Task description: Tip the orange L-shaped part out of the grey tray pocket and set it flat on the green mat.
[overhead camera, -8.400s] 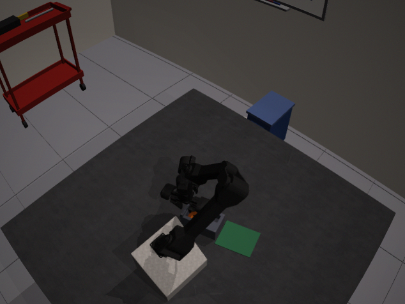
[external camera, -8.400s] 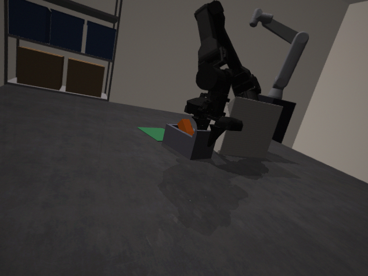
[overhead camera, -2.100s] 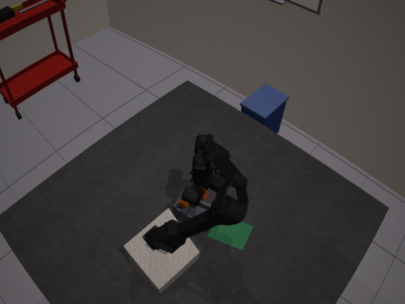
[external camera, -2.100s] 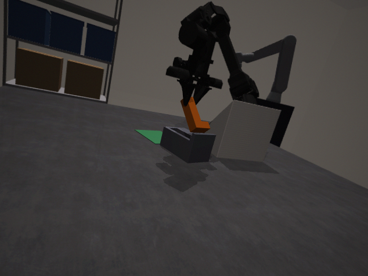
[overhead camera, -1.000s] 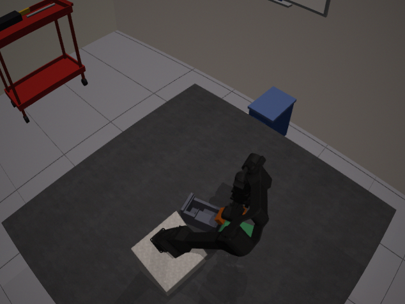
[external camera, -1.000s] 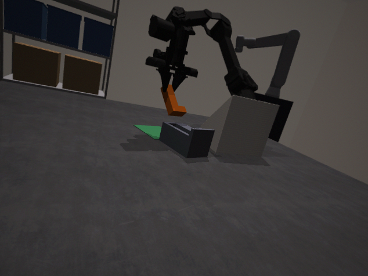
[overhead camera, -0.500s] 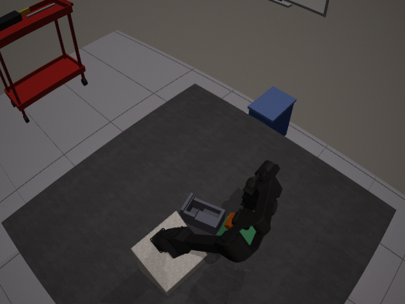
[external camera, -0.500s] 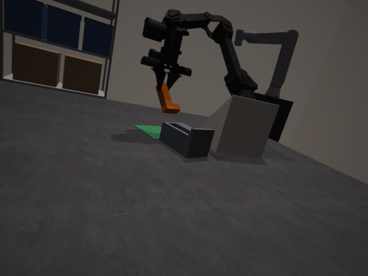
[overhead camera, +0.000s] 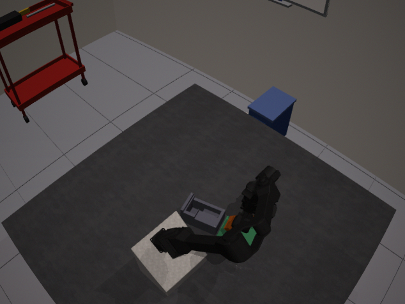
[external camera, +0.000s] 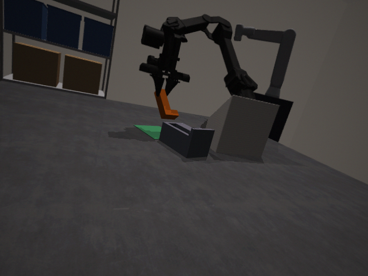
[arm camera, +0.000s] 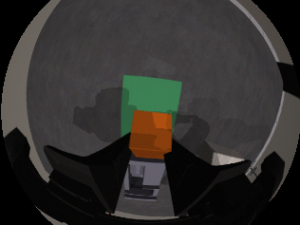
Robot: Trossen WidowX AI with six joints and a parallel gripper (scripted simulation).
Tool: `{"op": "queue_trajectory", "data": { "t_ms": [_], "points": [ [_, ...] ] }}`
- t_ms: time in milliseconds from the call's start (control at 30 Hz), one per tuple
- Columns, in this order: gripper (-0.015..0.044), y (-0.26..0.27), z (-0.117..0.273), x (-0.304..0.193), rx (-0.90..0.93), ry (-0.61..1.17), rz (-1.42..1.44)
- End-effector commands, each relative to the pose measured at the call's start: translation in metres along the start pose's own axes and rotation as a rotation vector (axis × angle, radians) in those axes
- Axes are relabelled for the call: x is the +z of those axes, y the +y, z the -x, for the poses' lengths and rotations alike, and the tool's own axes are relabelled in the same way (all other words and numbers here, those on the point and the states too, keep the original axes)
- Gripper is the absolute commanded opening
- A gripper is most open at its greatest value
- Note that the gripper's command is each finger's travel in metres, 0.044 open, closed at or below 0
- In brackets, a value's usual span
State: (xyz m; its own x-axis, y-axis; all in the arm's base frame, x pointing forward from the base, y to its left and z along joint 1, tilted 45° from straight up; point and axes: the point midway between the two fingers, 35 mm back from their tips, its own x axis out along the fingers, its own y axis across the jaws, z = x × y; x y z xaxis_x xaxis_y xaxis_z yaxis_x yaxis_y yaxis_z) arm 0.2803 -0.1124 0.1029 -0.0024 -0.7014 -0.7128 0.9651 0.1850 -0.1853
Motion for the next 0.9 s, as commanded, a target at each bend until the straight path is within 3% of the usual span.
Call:
{"op": "queue_trajectory", "data": {
  "t_ms": [0, 867],
  "points": [
    [0.0000, -0.001, -0.007, 0.000, -0.005, -0.005, 0.004],
    [0.0000, -0.001, -0.048, 0.001, -0.005, -0.006, 0.004]
  ]
}}
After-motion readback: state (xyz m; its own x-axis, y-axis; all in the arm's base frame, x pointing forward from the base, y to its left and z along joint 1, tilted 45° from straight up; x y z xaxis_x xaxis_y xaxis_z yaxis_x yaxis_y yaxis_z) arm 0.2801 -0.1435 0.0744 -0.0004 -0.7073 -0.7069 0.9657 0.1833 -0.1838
